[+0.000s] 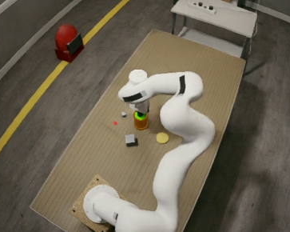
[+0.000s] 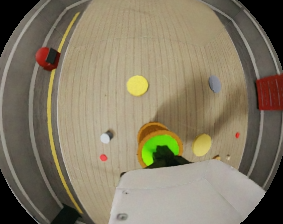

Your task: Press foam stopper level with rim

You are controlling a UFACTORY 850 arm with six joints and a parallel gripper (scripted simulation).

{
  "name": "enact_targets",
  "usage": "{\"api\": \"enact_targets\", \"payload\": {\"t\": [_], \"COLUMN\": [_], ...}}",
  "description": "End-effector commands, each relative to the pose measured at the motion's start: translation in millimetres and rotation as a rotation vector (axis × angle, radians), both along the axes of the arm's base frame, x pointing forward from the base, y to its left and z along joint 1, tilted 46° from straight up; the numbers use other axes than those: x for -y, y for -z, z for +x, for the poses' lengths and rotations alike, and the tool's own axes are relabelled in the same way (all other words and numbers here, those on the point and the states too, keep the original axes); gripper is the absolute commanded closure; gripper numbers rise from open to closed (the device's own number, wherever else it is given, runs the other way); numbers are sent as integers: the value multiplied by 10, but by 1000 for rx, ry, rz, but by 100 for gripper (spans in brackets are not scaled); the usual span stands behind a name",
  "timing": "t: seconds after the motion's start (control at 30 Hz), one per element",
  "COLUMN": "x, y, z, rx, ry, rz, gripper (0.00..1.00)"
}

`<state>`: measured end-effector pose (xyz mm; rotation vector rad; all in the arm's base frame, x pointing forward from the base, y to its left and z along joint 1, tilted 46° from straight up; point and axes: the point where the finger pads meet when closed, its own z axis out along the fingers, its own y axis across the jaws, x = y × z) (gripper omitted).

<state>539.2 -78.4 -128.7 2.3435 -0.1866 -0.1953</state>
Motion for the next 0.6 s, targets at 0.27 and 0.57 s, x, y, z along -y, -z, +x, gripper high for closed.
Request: {"api": "enact_targets", "payload": {"t": [0.27, 0.57], "x": [-62, -87], "y": [-62, -88], "z": [26, 33], "rx": [2, 2], "ry": [-1, -1], "rz": [0, 0], "gripper": [100, 100]}}
